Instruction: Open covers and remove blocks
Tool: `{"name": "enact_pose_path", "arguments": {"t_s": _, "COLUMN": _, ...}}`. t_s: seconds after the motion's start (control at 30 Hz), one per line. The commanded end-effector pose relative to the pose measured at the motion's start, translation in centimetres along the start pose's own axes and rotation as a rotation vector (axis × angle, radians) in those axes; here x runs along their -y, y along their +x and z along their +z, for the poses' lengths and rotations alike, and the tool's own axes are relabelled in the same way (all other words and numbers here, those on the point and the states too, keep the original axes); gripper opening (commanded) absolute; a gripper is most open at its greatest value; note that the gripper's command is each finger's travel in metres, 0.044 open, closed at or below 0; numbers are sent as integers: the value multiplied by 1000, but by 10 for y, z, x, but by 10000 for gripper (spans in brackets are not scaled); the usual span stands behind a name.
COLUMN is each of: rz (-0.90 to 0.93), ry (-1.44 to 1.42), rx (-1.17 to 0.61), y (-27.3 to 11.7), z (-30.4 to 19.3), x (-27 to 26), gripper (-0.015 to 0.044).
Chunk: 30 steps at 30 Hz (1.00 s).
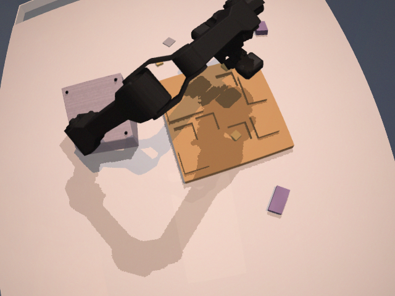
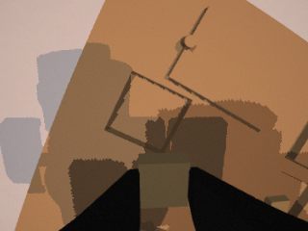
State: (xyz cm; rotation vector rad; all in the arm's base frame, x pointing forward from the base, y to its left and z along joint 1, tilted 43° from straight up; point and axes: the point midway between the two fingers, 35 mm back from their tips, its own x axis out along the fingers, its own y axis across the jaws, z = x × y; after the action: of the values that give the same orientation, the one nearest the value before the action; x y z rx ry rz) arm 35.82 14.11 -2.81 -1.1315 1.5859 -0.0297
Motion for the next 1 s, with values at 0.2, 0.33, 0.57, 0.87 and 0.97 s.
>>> {"name": "enact_pose_path", "arguments": {"t_s": 0.2, "rz": 17, "ry": 2, "rx": 11, "y": -5, "z": -15, "x": 38, "gripper": 80}}
{"name": "enact_pose_path", "arguments": {"t_s": 0.33, "rz": 20, "ry": 2, "rx": 14, "y": -5, "z": -22, "x": 53, "gripper": 80}}
{"name": "enact_pose_path", "arguments": {"t_s": 0.57, "rz": 24, "ry": 0, "rx": 18, "y": -6, "z": -36, "x": 77, "gripper": 80}}
{"name": "enact_pose_path", "arguments": {"t_s": 0.87, "rz": 27, "ry": 0, "rx": 22, "y": -6, "z": -56, "x": 107, "gripper": 80}}
{"name": "enact_pose_path", "arguments": {"t_s": 0.97, "rz": 27, "ry": 0, "rx": 22, "y": -6, "z": -64, "x": 116, "gripper": 80}}
